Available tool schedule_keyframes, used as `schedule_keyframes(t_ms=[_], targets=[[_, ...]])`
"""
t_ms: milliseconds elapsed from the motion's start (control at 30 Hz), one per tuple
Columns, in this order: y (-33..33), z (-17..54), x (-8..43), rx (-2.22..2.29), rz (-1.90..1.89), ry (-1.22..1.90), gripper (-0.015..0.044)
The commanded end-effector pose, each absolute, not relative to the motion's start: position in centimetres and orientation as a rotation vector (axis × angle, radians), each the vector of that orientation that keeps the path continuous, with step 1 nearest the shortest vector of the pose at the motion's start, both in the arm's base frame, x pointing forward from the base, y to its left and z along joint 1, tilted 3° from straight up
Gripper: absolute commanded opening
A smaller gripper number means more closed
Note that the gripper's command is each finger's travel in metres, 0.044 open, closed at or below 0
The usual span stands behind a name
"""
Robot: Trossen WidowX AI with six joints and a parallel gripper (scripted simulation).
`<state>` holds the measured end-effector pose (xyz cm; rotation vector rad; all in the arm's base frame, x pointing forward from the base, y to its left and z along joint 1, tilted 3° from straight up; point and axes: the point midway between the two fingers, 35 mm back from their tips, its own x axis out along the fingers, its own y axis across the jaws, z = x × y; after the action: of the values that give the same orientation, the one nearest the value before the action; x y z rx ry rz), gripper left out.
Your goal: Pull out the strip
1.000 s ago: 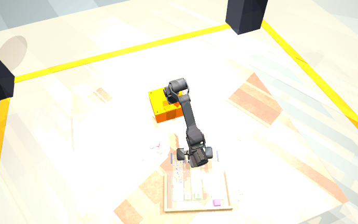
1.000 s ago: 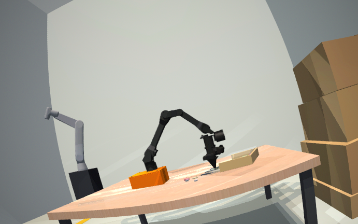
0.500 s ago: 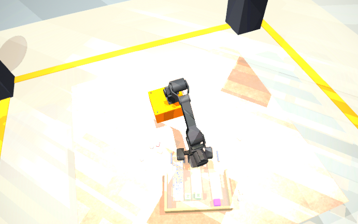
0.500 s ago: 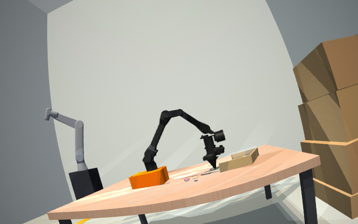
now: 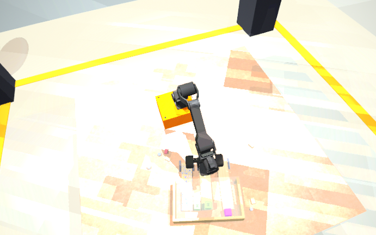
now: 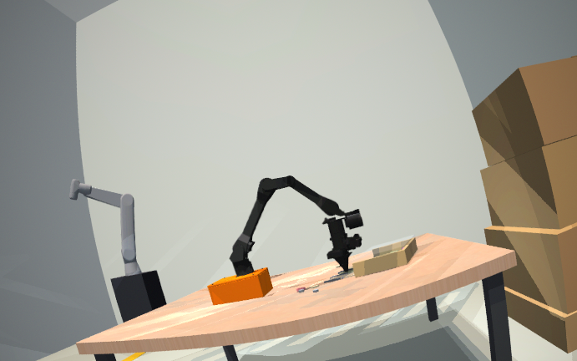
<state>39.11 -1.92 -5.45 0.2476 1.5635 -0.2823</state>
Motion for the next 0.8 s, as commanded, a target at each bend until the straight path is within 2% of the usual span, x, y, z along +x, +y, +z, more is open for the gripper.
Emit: schedule_keyframes(t_ms=[0,767], targets=[[-1.88,-5.61,39.11,0.25,-0.28,1.564,0.0],[-1.89,-5.85,39.17,0.25,-0.28,1.564,0.0]])
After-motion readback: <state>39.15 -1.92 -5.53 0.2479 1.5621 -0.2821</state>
